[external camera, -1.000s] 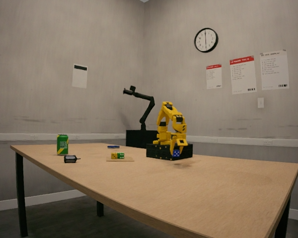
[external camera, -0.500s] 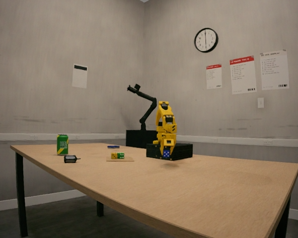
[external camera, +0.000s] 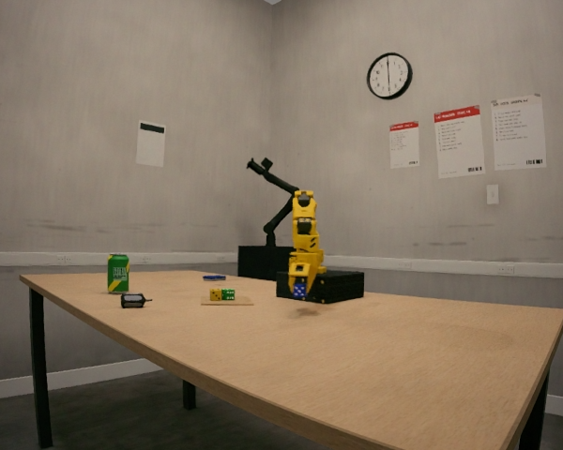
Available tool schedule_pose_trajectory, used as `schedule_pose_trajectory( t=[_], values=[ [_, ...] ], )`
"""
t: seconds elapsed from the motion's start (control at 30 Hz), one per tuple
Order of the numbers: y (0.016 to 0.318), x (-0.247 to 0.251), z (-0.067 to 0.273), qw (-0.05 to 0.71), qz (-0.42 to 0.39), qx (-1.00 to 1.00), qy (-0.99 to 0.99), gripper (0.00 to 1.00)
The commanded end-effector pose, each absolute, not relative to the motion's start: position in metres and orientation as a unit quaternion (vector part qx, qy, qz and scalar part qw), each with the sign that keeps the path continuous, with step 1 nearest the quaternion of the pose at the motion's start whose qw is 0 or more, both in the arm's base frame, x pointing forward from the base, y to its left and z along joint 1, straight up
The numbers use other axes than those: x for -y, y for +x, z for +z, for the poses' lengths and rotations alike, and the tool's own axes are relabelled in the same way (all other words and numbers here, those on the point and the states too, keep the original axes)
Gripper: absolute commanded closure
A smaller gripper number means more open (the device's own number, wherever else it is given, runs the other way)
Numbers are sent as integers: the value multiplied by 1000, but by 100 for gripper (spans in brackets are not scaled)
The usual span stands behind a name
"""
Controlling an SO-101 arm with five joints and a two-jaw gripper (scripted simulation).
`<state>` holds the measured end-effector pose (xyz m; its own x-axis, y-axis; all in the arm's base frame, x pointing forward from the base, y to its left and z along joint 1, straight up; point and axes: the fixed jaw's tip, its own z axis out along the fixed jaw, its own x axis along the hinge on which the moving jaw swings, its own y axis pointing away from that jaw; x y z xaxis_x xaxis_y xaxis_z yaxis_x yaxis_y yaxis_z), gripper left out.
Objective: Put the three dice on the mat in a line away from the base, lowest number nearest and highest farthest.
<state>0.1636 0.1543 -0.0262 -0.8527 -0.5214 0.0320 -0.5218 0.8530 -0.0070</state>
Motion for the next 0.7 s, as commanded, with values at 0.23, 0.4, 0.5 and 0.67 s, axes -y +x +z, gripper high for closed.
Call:
schedule_pose_trajectory(
  t=[0.23, 0.4, 0.5, 0.67],
  values=[
    [189, -118, -21, 1, 1, 985, 170, 100],
    [193, -108, -21, 1, 0, 989, 147, 100],
    [194, -108, -21, 1, 0, 989, 146, 100],
    [194, -107, -21, 1, 0, 990, 144, 100]
  ],
)
